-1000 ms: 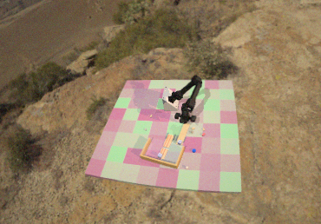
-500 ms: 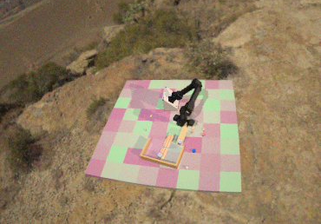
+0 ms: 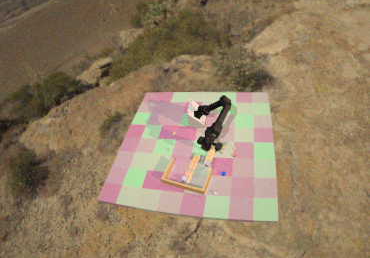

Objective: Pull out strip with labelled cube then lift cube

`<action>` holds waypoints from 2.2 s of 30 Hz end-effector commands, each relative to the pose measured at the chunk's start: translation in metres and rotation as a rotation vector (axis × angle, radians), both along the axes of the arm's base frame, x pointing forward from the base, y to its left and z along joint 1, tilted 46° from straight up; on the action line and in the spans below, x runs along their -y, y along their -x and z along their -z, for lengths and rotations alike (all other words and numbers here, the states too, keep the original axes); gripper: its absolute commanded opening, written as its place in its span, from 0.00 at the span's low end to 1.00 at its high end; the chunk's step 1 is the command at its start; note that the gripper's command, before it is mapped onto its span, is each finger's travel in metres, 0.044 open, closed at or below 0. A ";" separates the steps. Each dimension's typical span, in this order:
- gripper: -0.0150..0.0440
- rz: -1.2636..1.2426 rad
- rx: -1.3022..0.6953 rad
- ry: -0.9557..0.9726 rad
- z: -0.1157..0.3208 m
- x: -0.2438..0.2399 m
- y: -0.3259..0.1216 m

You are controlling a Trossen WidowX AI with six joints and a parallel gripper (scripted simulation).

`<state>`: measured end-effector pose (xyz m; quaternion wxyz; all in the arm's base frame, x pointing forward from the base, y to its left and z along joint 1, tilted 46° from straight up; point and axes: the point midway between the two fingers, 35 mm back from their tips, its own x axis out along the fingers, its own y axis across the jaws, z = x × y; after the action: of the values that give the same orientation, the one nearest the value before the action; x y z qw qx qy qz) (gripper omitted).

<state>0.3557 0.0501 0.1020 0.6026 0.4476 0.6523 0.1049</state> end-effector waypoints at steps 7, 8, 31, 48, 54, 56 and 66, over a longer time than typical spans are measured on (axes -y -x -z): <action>1.00 -0.004 0.001 -0.004 0.001 0.013 -0.035; 1.00 -0.004 0.001 -0.004 0.001 0.015 -0.039; 0.78 -0.004 0.004 -0.003 0.006 0.031 -0.099; 0.68 -0.004 0.005 -0.003 0.025 0.011 -0.103; 0.68 -0.004 0.005 -0.004 0.032 0.004 -0.104; 0.68 -0.004 0.005 -0.004 0.034 0.002 -0.105; 0.68 -0.004 0.005 -0.005 0.040 -0.005 -0.105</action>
<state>0.4614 0.0514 0.0640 0.6053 0.4464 0.6501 0.1076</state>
